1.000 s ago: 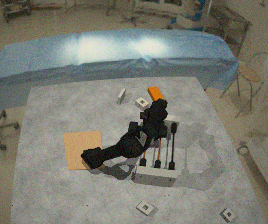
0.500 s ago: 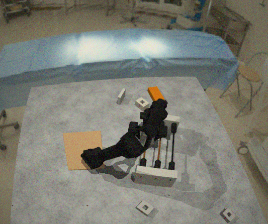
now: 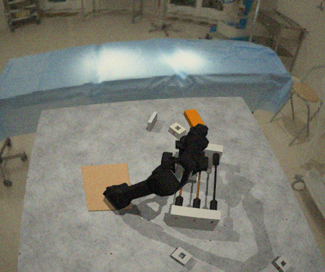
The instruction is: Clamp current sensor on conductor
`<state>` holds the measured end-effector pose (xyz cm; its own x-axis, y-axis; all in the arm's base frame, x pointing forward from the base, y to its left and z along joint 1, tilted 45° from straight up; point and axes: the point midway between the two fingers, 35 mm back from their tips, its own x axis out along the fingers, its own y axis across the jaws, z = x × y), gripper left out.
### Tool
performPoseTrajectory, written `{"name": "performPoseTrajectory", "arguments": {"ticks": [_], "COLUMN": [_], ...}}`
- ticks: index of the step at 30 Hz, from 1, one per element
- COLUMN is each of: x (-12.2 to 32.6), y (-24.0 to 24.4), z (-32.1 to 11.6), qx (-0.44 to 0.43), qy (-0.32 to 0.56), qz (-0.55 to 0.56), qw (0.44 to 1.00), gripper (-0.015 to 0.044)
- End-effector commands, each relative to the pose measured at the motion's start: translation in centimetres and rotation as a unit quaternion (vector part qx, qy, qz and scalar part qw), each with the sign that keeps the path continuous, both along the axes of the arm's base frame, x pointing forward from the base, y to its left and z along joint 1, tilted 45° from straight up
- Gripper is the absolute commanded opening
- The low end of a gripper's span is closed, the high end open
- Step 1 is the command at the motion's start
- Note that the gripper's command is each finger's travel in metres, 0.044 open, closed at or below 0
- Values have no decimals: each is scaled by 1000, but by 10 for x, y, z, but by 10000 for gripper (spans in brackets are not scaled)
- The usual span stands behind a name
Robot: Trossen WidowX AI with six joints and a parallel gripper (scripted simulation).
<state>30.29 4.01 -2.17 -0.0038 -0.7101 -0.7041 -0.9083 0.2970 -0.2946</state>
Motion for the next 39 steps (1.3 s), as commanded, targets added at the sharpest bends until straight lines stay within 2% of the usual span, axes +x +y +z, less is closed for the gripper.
{"name": "performPoseTrajectory", "arguments": {"ticks": [1,17,30,39], "x": [0,0,1,1], "y": [0,0,10,10], "z": [0,0,9,10], "qx": [0,-1,-42,-44], "qy": [0,-1,-56,-59], "qz": [0,1,63,66], "qw": [1000,1000,996,995], "gripper": [0,0,0,0]}}
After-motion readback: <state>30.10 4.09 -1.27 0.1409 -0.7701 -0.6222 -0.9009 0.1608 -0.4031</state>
